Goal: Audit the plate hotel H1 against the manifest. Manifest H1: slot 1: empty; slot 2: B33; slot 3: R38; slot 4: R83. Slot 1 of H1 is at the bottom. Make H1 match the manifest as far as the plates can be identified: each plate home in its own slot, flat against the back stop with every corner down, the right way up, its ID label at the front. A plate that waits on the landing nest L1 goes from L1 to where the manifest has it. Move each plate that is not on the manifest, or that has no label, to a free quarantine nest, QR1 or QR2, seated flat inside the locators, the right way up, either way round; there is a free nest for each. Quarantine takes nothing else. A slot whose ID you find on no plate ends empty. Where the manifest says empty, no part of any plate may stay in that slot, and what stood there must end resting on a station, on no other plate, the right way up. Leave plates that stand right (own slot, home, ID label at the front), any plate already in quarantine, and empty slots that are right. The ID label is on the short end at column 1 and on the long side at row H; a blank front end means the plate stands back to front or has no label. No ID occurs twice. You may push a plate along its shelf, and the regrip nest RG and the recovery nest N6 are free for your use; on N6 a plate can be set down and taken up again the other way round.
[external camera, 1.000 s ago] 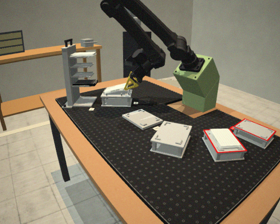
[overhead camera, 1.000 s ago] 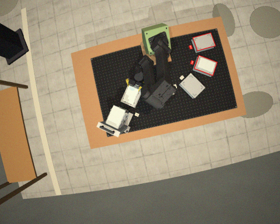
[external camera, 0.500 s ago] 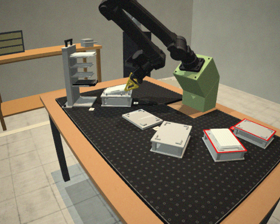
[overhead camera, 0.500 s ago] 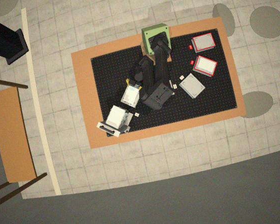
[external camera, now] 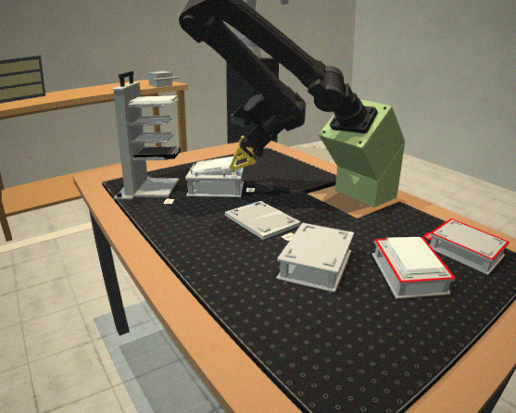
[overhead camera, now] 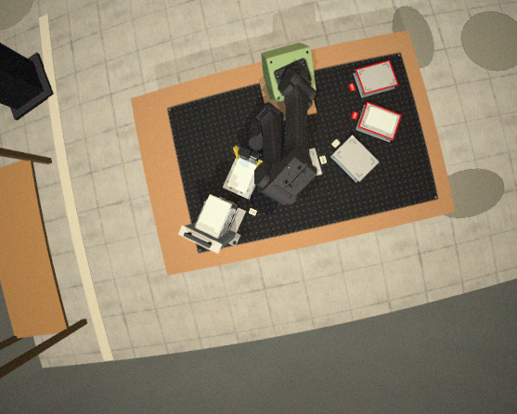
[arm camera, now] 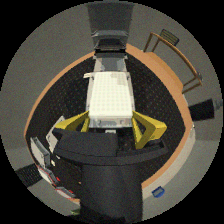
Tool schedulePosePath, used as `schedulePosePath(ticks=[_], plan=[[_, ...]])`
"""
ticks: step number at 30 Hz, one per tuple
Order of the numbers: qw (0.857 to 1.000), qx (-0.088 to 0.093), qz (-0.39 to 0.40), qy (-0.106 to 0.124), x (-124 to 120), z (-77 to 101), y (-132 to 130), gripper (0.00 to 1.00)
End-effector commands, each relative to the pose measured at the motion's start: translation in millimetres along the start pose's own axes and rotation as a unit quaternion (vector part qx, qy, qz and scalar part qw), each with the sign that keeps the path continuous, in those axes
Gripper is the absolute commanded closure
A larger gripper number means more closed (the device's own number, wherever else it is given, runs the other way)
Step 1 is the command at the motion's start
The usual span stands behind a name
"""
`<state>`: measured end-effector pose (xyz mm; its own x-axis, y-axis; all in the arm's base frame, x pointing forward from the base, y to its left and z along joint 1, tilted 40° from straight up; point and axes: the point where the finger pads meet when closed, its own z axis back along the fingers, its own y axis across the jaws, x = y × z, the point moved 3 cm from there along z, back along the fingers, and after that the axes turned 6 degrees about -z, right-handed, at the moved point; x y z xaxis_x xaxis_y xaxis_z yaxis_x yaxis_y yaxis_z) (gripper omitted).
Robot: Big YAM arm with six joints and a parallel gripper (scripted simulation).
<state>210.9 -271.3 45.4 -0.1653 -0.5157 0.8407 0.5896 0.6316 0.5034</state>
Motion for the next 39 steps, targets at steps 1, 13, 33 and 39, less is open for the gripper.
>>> schedulePosePath(ticks=[1,13,33,39], plan=[[1.000,0.009,0.000,-0.010,3,-5.7,3,0.14],[1.000,0.007,-0.001,-0.006,-2,-9.1,2,0.14],[1.000,0.000,-0.008,0.007,-14,-15.2,-1,0.14],[1.000,-0.001,-0.009,0.010,-17,-16.9,-2,0.14]])
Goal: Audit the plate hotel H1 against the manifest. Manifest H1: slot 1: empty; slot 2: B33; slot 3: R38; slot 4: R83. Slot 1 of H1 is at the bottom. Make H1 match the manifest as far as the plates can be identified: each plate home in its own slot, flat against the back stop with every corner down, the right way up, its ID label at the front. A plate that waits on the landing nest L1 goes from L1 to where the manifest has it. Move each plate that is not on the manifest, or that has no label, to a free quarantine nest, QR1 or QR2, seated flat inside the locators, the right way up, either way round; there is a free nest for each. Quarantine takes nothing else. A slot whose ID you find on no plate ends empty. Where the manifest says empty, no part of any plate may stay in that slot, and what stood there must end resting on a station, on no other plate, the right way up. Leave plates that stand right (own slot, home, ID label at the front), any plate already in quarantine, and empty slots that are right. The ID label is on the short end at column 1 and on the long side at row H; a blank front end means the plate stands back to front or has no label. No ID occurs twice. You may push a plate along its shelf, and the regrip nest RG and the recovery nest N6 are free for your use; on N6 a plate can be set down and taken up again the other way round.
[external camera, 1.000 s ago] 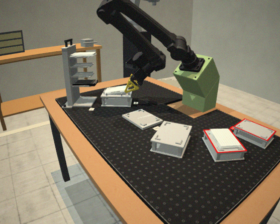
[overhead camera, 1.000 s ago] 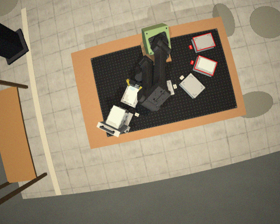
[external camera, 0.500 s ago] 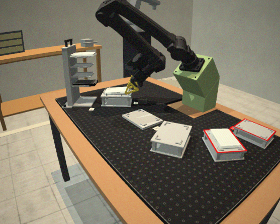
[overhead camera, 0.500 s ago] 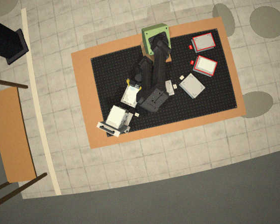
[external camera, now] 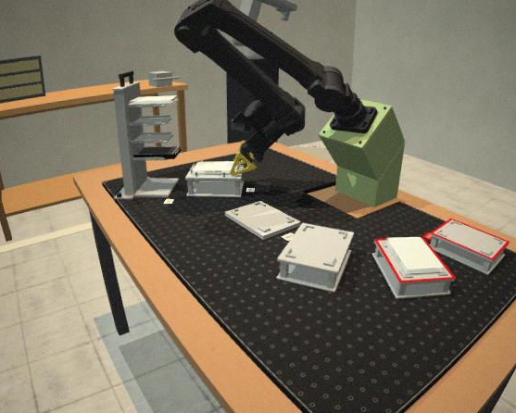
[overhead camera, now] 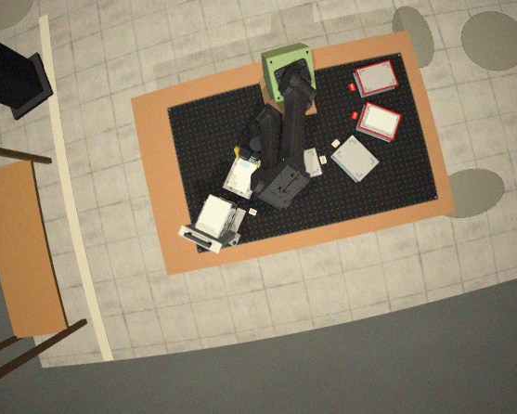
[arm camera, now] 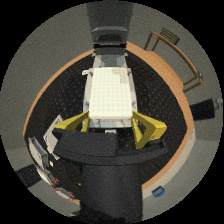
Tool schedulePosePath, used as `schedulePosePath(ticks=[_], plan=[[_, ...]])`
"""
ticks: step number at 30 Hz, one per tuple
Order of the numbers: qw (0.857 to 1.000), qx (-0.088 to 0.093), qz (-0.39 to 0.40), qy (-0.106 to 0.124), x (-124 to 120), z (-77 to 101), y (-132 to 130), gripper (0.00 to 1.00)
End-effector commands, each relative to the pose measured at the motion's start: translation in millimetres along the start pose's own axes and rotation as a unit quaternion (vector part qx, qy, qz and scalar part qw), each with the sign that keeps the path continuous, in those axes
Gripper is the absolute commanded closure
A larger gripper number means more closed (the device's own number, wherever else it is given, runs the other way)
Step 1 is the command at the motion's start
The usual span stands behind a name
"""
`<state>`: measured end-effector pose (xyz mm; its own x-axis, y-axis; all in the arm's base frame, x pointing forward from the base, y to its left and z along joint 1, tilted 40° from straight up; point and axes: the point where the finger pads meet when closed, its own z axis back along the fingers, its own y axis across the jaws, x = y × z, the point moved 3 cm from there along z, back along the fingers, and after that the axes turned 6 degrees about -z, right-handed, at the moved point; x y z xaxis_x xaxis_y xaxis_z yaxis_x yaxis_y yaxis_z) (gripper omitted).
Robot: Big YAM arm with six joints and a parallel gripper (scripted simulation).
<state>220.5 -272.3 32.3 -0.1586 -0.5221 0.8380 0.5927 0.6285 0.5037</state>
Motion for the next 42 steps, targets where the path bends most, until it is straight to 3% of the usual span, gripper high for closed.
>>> schedulePosePath(ticks=[1,4,5,19,20,22,35,37,39,42], plan=[[1.000,0.001,-0.009,0.005,-5,-6.1,0,0.14],[1.000,-0.004,-0.005,0.003,-3,0.4,-1,0.14],[1.000,-0.004,-0.005,0.003,-3,0.4,-1,0.07],[1.000,-0.004,-0.005,0.003,-3,0.4,-1,0.07],[1.000,-0.004,-0.005,0.003,-3,0.4,-1,0.00],[1.000,0.004,-0.009,0.007,-6,-6.2,0,0.00],[1.000,0.005,0.003,0.005,-4,-5.0,1,0.00],[1.000,0.001,0.008,-0.017,13,-0.4,-2,0.00],[1.000,-0.005,0.003,-0.009,8,13.1,0,0.00],[1.000,-0.005,0.003,-0.008,11,16.8,0,0.00]])
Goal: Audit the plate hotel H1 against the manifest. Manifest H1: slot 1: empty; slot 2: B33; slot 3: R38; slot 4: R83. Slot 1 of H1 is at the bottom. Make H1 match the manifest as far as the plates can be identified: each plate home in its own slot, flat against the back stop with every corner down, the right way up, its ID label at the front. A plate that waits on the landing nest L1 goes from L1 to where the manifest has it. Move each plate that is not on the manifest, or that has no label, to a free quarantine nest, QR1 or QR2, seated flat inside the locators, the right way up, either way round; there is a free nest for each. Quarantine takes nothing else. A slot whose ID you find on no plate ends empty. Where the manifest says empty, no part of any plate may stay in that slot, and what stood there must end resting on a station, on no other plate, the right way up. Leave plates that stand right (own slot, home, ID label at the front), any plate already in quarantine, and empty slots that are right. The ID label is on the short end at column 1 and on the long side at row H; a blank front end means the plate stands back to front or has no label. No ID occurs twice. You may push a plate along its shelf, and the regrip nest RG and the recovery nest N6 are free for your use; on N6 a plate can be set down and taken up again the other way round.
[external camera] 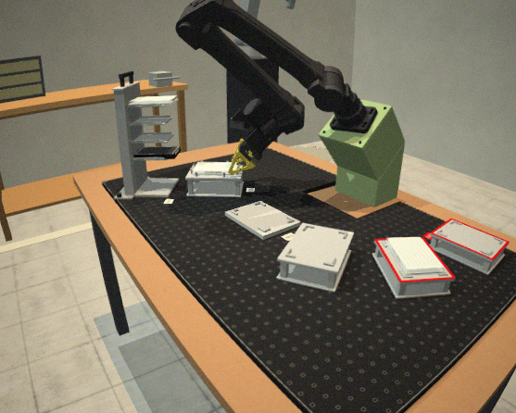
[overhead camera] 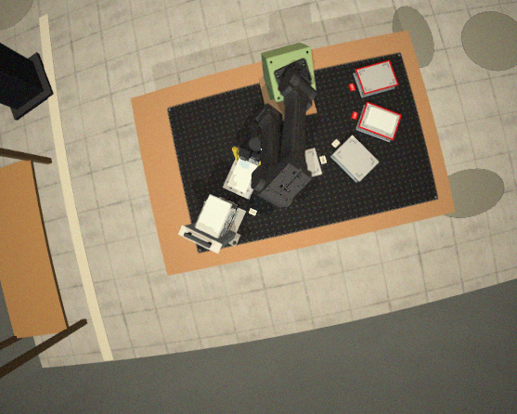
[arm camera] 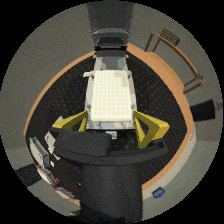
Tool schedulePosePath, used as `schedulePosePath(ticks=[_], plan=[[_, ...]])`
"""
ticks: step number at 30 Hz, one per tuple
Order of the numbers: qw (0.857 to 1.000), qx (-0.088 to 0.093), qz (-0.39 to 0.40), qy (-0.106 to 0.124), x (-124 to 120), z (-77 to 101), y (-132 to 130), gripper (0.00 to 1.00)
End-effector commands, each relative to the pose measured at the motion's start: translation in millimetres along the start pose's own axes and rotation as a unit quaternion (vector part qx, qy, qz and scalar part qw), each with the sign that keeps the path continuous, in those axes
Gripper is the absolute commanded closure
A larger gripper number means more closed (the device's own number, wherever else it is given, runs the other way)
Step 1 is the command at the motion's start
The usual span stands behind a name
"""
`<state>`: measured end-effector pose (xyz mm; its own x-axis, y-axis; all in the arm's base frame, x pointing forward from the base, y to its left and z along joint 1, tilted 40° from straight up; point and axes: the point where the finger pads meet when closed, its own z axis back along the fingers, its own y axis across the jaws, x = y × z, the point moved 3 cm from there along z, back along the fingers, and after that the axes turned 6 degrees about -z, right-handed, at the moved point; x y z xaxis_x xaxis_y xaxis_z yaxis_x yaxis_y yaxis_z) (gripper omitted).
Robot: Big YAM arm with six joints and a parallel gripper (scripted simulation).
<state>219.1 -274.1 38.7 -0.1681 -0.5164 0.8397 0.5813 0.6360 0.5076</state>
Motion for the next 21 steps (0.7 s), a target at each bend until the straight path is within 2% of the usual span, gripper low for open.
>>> schedulePosePath(ticks=[1,21], plan=[[1.000,-0.012,0.003,-0.002,5,16.5,-1,0.00],[1.000,-0.010,0.004,-0.005,24,37.4,1,0.00]])
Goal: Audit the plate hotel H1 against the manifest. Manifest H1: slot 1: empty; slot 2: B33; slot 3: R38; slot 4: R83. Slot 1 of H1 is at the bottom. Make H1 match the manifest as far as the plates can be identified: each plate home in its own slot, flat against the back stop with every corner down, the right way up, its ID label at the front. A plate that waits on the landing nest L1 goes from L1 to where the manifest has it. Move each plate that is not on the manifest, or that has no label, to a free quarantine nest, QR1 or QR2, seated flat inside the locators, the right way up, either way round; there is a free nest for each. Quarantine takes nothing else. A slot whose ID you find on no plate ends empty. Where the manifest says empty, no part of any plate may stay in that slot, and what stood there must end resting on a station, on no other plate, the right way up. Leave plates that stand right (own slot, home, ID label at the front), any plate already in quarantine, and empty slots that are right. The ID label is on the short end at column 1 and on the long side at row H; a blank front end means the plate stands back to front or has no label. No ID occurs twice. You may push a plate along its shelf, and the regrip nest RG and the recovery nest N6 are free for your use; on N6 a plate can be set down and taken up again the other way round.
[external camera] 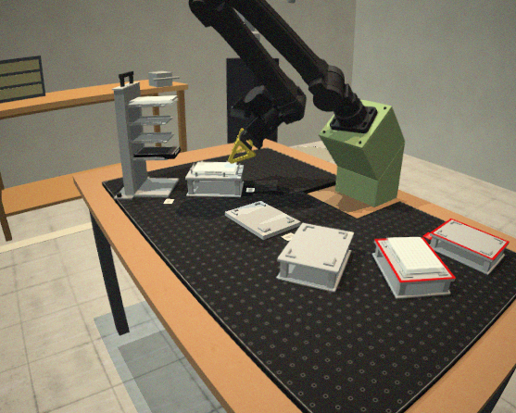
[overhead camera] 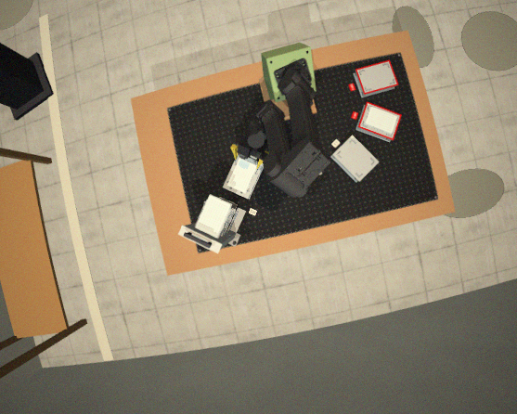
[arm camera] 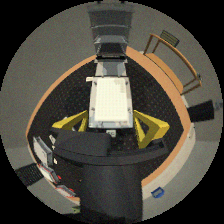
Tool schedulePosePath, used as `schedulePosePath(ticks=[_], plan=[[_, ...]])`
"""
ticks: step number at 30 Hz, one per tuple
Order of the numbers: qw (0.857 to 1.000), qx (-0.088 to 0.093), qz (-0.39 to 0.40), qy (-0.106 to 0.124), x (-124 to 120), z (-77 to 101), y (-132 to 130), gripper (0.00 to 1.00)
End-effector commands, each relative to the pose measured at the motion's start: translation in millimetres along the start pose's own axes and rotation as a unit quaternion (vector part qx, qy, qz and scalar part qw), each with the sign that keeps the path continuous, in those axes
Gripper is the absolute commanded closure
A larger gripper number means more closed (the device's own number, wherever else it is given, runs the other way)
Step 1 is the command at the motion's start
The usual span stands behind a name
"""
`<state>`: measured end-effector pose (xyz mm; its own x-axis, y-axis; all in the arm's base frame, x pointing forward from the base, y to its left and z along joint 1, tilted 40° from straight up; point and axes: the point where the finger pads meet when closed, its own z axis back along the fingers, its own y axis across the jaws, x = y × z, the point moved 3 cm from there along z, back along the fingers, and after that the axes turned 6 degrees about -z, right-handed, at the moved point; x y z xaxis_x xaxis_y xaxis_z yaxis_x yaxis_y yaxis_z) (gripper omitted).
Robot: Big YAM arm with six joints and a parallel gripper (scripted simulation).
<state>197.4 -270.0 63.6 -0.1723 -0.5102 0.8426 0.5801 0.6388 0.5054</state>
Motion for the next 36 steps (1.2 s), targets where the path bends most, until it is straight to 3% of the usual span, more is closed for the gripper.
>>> schedulePosePath(ticks=[1,23,36], plan=[[1.000,-0.011,0.003,-0.001,3,14.0,-1,0.00],[1.000,-0.009,0.006,-0.005,24,33.5,0,0.00],[1.000,-0.008,0.008,-0.007,50,56.1,3,0.00]])
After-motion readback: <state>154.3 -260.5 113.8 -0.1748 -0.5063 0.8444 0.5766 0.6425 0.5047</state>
